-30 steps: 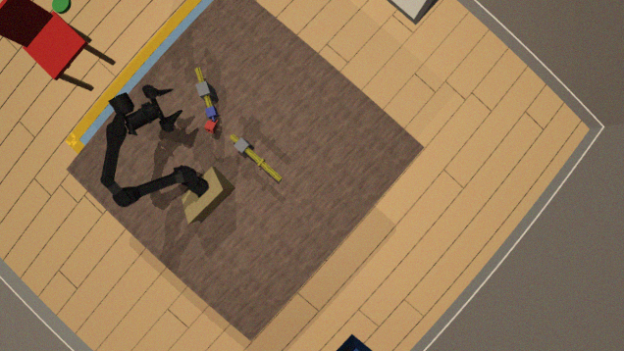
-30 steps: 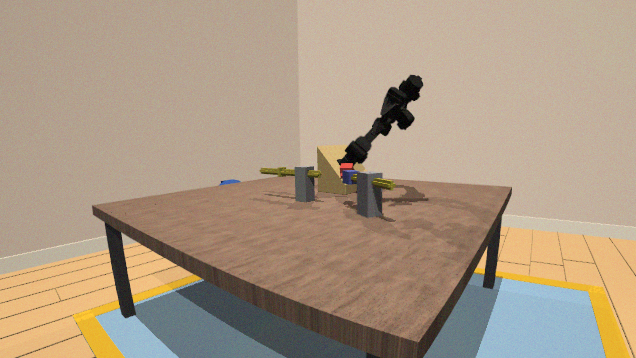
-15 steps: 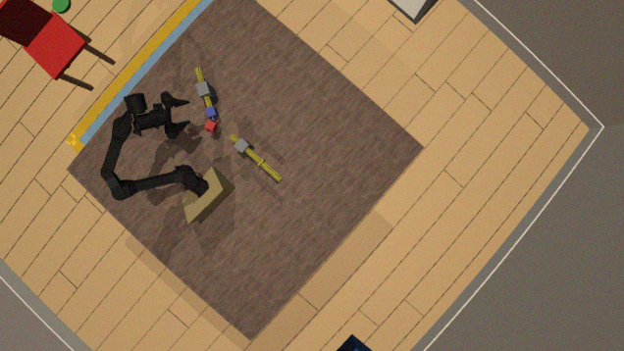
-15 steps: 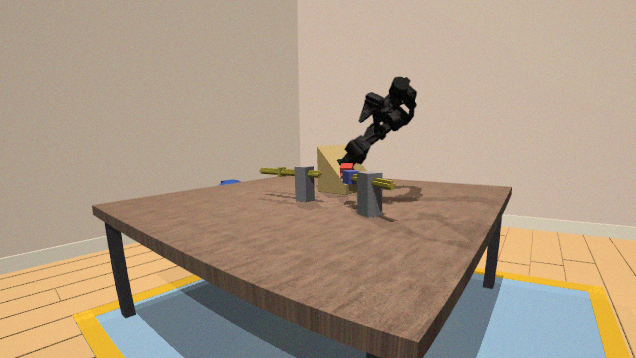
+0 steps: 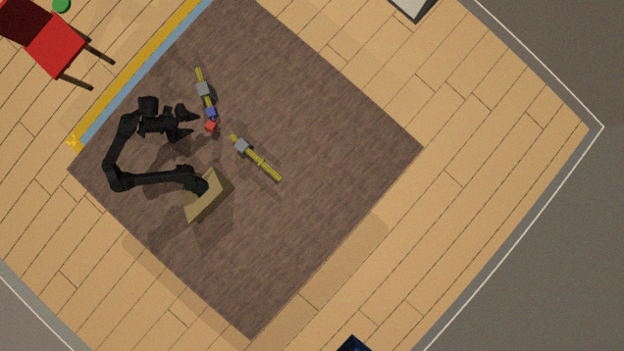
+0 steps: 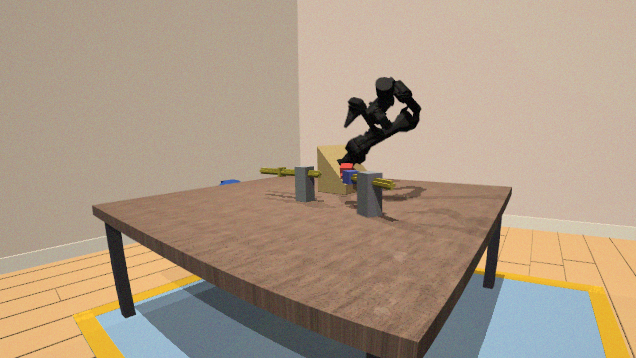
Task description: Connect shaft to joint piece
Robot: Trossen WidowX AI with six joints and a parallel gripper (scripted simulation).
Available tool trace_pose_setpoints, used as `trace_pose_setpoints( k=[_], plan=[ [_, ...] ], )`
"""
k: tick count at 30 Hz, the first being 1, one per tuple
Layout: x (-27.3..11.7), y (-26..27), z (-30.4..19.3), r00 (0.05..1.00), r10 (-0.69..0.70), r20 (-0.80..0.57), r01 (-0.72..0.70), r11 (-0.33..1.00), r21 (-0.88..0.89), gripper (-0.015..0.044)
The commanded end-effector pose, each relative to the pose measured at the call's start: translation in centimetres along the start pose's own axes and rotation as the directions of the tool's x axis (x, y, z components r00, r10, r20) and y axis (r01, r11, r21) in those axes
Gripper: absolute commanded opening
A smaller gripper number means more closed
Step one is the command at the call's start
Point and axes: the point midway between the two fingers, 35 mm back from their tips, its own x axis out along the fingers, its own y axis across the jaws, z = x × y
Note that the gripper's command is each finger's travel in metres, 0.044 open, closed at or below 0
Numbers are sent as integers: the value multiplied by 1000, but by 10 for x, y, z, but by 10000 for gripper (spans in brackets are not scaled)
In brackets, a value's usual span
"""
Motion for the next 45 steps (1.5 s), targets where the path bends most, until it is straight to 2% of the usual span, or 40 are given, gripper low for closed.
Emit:
trace_pose_setpoints(
  k=[1, 15, 29, 34, 40, 45],
  plan=[
    [5, 5, -9, 998, 53, -22, -50, 993, 104, 440],
    [11, 22, -37, 977, 207, -42, -158, 848, 506, 440],
    [8, 37, -52, 947, 319, 30, -200, 515, 833, 440],
    [7, 41, -55, 939, 338, 68, -203, 382, 902, 440],
    [7, 41, -55, 937, 342, 70, -205, 377, 903, 440],
    [17, 43, -52, 904, 418, 90, -271, 398, 877, 440]
  ],
)
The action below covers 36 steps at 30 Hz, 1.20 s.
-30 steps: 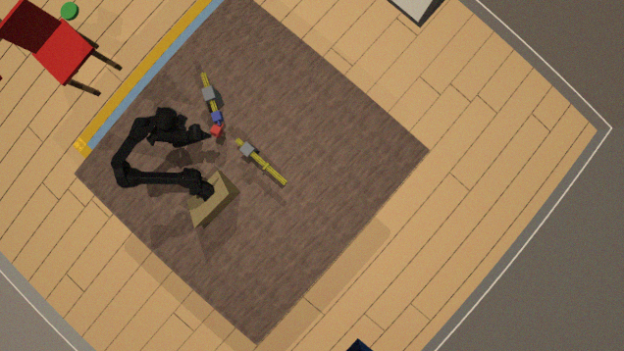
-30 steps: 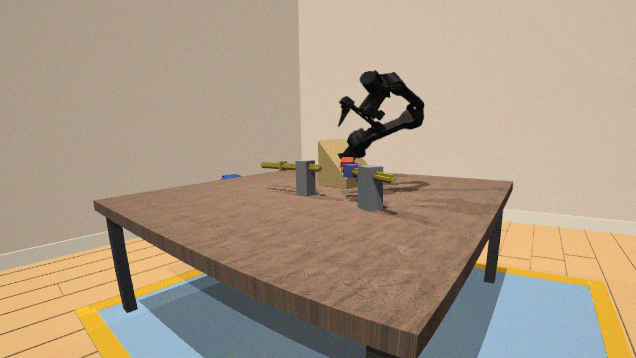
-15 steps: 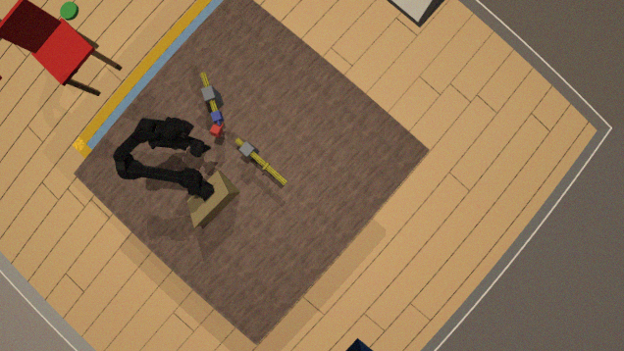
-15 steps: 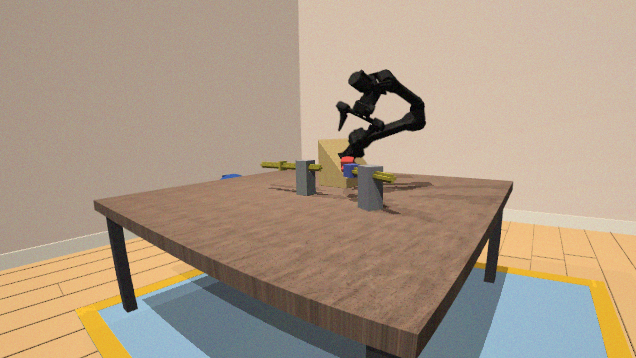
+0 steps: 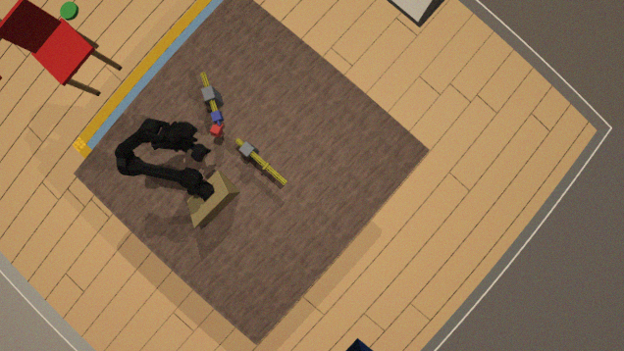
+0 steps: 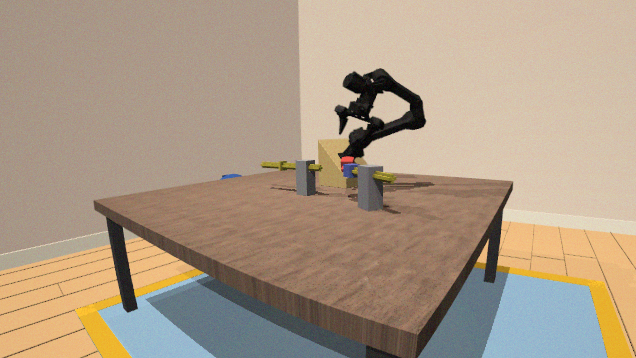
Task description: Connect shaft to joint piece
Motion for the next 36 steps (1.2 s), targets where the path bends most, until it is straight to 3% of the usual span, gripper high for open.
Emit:
trace_pose_setpoints(
  k=[1, 24, 36],
  plan=[
    [9, 1, 2, 997, 50, -53, -52, 998, -30, 440],
    [67, 16, -6, 869, 260, -420, -369, 908, -200, 440],
    [87, 23, -10, 863, 265, -431, -378, 903, -203, 440]
  ],
)
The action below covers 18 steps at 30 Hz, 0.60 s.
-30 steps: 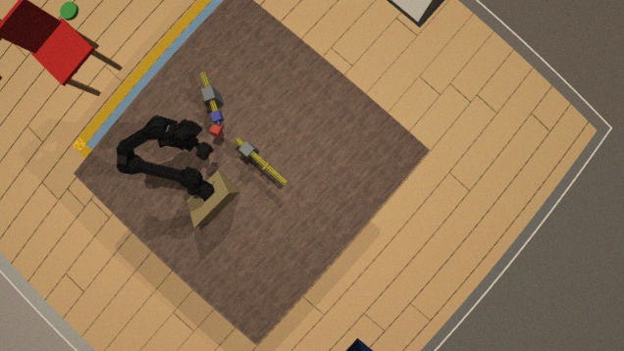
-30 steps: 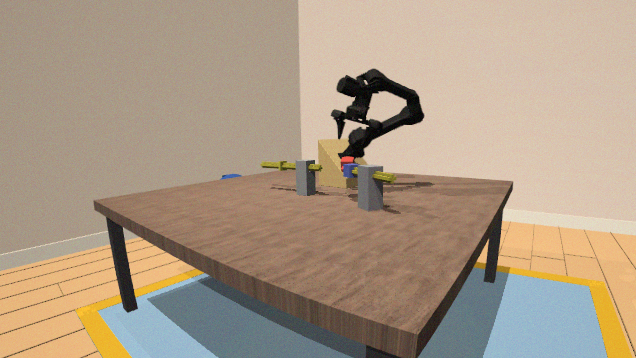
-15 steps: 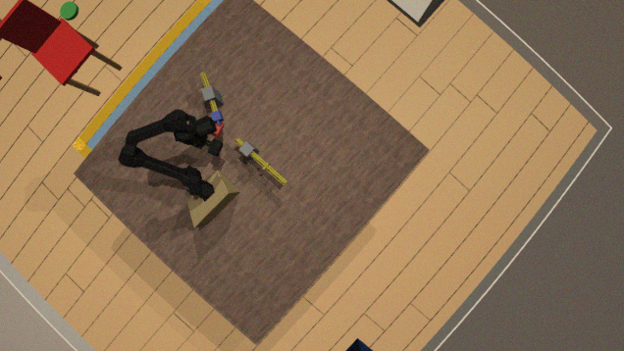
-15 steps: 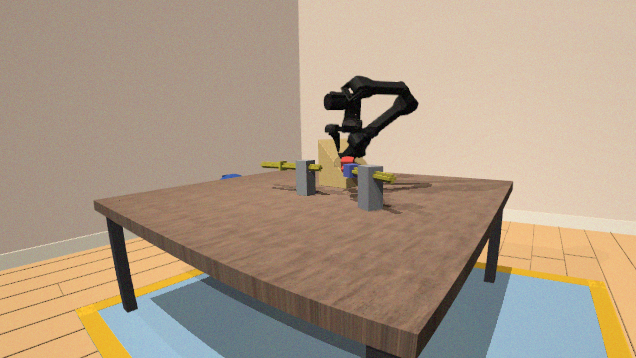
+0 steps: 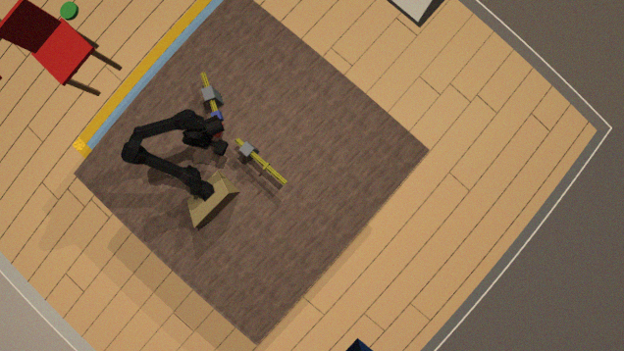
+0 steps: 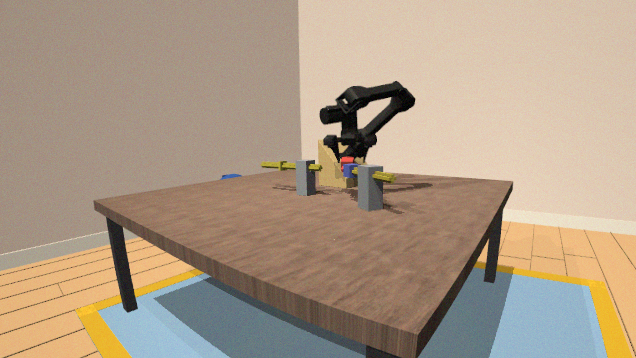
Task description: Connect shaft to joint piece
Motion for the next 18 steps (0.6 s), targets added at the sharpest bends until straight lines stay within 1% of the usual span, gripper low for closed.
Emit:
trace_pose_setpoints(
  k=[1, 18],
  plan=[
    [3, 0, 3, 1000, 3, 5, -3, 1000, 2, 440],
    [-10, 1, 66, 1000, 3, 8, -3, 1000, -1, 440]
  ],
)
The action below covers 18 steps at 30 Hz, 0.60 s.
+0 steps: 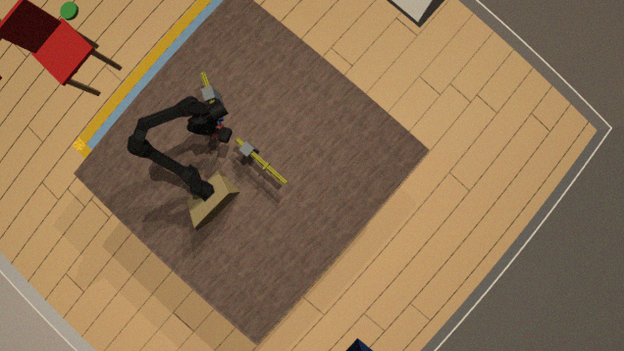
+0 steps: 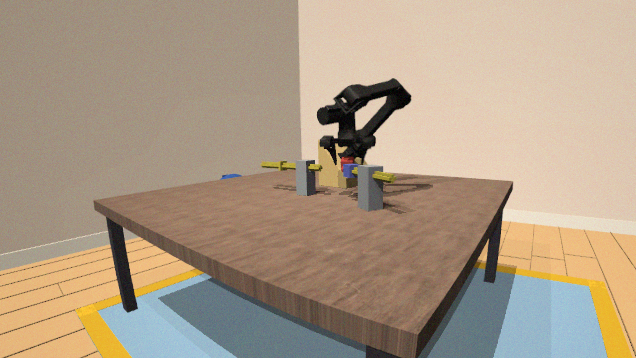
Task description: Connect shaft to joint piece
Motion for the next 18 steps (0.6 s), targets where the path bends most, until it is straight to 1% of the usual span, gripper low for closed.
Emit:
trace_pose_setpoints(
  k=[1, 18],
  plan=[
    [0, 0, 12, 1000, 7, 2, -7, 1000, 3, 440],
    [23, 0, 14, 1000, 7, 2, -7, 1000, 3, 440]
  ],
)
